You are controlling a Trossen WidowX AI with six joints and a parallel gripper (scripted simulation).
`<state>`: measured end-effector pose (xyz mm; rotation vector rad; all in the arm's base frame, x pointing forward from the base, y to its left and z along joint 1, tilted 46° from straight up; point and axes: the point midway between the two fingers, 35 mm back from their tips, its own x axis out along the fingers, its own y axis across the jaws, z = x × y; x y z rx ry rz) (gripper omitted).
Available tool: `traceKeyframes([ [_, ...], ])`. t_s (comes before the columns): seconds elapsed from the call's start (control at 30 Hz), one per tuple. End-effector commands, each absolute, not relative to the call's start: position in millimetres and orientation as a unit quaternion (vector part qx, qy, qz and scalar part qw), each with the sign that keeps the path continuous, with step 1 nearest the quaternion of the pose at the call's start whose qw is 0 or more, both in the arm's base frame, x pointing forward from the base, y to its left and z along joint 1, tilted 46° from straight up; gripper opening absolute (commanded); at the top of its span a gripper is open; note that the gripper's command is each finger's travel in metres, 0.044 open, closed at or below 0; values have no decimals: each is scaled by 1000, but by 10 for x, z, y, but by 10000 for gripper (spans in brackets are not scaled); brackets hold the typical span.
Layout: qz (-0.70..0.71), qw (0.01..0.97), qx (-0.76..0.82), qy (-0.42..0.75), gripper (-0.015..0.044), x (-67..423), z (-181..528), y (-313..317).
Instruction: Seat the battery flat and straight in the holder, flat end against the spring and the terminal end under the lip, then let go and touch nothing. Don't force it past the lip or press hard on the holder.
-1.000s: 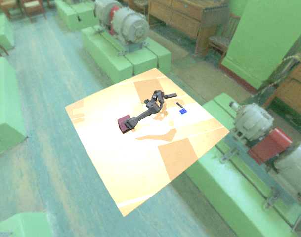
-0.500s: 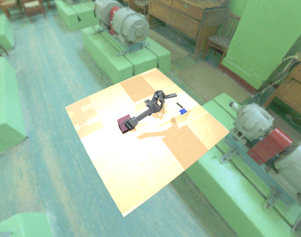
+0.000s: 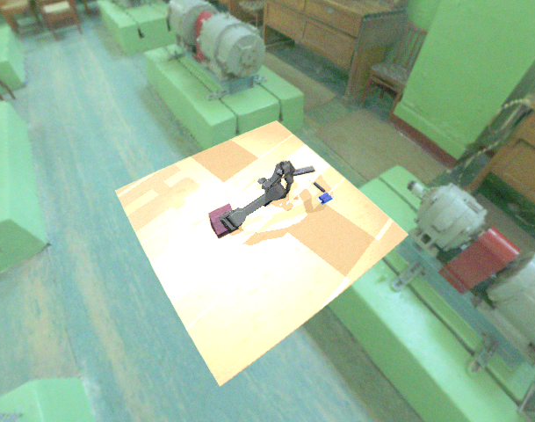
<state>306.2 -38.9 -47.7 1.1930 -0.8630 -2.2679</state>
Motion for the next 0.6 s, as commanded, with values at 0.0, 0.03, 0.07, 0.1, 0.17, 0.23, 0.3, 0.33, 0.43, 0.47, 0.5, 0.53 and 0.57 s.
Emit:
traceKeyframes([
  [0.0,-824,210,420,-316,79,3071,-492,-397],
  [0.03,-826,210,418,-316,79,3072,-495,-400],
  [0.07,-827,209,415,-317,79,3073,-497,-403],
  [0.1,-828,208,413,-318,79,3074,-499,-405],
  [0.17,-829,207,411,-318,79,3074,-501,-407],
  [0.23,-829,207,411,-318,79,3078,-502,-408],
  [0.3,-829,207,411,-318,79,3087,-505,-410],
  [0.33,-829,208,411,-318,79,3093,-507,-411],
  [0.43,-829,208,411,-318,79,3110,-512,-415],
  [0.47,-829,208,411,-318,79,3116,-514,-416],
  [0.5,-829,208,411,-318,79,3121,-516,-417],
  [0.53,-829,208,411,-318,79,3126,-517,-418],
  [0.57,-829,208,411,-318,79,3132,-519,-418],
])
